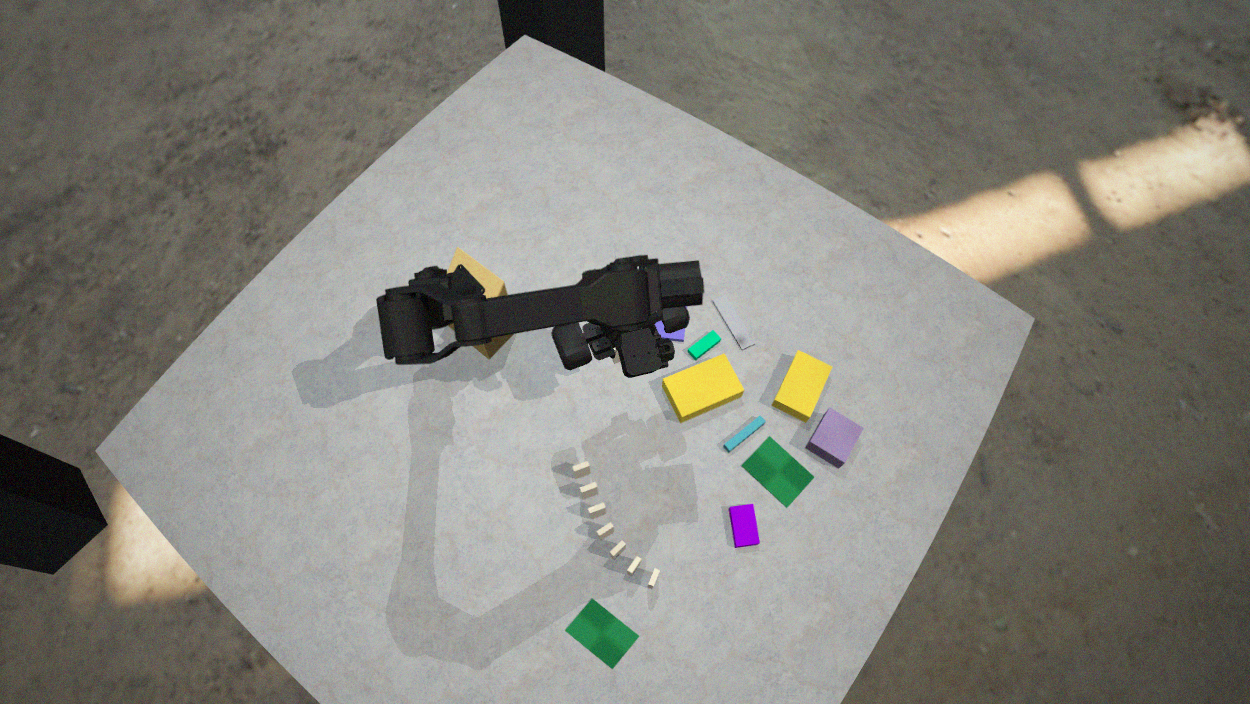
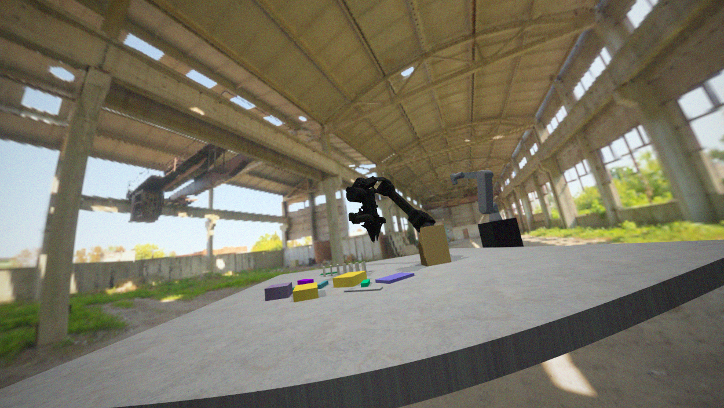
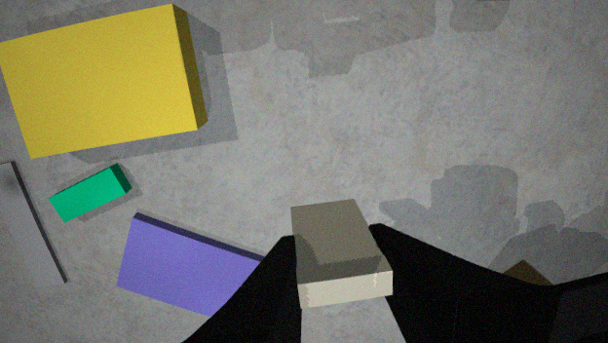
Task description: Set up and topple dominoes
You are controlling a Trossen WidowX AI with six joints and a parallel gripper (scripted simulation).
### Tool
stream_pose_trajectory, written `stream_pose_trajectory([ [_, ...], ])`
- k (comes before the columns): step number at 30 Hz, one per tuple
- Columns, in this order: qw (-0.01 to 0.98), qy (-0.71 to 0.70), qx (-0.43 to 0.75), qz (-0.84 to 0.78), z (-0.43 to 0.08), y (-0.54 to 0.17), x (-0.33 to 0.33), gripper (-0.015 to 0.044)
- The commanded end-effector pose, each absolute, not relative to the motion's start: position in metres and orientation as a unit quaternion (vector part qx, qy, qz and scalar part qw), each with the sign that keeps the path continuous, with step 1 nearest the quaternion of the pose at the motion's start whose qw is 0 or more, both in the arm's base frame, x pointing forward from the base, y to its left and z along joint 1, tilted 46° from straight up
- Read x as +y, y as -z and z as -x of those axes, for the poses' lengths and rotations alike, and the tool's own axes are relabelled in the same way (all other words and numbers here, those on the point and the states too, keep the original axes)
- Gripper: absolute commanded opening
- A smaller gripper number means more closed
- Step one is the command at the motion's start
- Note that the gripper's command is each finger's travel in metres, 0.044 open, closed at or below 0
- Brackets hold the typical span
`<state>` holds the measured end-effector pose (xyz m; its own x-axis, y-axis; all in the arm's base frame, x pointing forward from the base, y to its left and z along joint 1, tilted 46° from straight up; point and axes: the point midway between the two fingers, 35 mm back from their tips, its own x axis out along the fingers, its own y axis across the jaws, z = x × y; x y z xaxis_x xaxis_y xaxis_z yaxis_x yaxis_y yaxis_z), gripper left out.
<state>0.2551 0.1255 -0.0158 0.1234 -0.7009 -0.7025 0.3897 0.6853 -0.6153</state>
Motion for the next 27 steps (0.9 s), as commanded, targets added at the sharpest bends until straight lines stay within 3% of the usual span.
stream_pose_trajectory([
  [1, 0.737, 0.373, 0.548, 0.133, -0.249, -0.006, 0.142, 0.0107],
  [7, 0.737, 0.372, 0.548, 0.133, -0.254, -0.014, 0.136, 0.0107],
  [15, 0.736, 0.374, 0.546, 0.139, -0.284, -0.101, 0.053, 0.0107],
  [27, 0.736, 0.373, 0.547, 0.138, -0.291, -0.09, 0.037, 0.0107],
])
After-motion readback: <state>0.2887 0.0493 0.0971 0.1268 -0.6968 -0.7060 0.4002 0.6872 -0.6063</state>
